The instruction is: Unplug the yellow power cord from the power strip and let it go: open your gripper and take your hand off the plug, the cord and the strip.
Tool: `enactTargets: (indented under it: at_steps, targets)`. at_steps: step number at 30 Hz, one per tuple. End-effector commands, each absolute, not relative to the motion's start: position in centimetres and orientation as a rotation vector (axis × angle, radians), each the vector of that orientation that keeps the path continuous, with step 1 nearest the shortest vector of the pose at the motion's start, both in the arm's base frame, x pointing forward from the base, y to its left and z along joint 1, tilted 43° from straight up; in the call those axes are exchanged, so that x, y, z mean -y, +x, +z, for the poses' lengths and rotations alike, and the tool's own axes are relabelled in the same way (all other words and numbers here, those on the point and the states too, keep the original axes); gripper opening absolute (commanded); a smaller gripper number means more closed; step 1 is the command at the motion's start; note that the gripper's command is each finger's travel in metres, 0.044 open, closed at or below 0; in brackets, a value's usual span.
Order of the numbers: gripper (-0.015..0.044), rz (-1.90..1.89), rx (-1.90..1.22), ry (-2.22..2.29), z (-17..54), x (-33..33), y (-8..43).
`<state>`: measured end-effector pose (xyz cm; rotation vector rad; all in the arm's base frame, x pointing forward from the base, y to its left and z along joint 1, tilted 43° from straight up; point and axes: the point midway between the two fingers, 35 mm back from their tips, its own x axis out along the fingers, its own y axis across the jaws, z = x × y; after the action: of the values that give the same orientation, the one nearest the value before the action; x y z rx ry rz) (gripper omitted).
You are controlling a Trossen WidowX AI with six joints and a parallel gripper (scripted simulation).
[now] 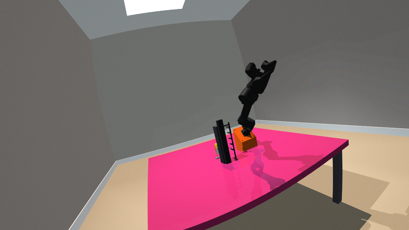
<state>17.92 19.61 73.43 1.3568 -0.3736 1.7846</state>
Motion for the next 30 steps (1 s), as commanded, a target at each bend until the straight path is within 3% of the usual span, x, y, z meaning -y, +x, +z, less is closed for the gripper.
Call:
enactTargets:
  at_steps: [1, 9, 14, 22, 30]
  targets:
    - [0.0374, 1.786, 0.373, 1.36, 73.5, -19.5, 17.8]
    - [0.0164, 2.003, 0.393, 1.515, 75.6, -15.0, 10.1]
    - [0.016, 2.182, 0.44, 1.645, 76.0, -11.3, 5.7]
    - [0.016, 2.633, 0.459, 1.817, 75.6, 0.0, -3.1]
    - [0.016, 3.14, 0.455, 1.926, 71.8, 13.0, -7.1]
